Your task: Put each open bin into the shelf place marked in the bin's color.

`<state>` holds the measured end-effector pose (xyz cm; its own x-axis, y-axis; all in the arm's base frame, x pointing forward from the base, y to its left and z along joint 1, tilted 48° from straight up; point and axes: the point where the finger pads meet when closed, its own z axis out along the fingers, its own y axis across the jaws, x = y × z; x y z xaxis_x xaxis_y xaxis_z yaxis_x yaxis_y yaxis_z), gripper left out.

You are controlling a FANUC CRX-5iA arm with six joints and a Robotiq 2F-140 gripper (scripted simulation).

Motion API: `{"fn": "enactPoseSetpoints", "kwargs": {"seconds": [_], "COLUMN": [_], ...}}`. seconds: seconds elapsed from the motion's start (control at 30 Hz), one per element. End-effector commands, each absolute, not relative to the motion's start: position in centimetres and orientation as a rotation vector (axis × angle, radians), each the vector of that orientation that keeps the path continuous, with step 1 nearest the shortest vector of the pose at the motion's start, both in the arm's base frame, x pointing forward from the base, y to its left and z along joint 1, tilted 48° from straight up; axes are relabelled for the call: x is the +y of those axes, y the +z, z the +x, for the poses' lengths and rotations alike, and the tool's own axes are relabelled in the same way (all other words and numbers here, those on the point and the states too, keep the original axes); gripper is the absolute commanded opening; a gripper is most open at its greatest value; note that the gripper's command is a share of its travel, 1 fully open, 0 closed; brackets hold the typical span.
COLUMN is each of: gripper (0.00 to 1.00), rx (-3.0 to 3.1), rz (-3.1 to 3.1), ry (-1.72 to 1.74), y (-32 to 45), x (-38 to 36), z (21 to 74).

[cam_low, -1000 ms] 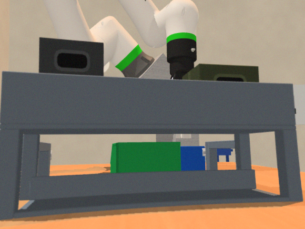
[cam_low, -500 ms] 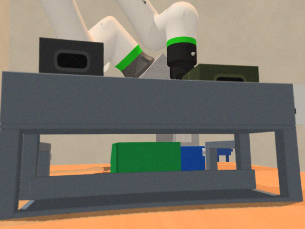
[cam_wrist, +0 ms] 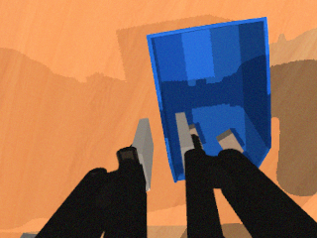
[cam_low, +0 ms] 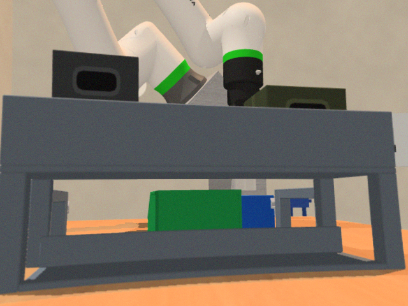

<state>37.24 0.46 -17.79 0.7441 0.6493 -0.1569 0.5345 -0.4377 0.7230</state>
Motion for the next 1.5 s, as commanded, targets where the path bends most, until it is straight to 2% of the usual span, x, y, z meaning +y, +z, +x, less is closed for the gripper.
{"fn": "enactPoseSetpoints", "kwargs": {"seconds": [0.0, 1.47], "gripper": [0.15, 0.15], "rx": [0.887, 0.887], "rz": [2.139, 2.139], "ry": [0.183, 0.183], "y": [-17.8, -19.7], "x": [0.5, -1.3], "z": [37.2, 38.4]}}
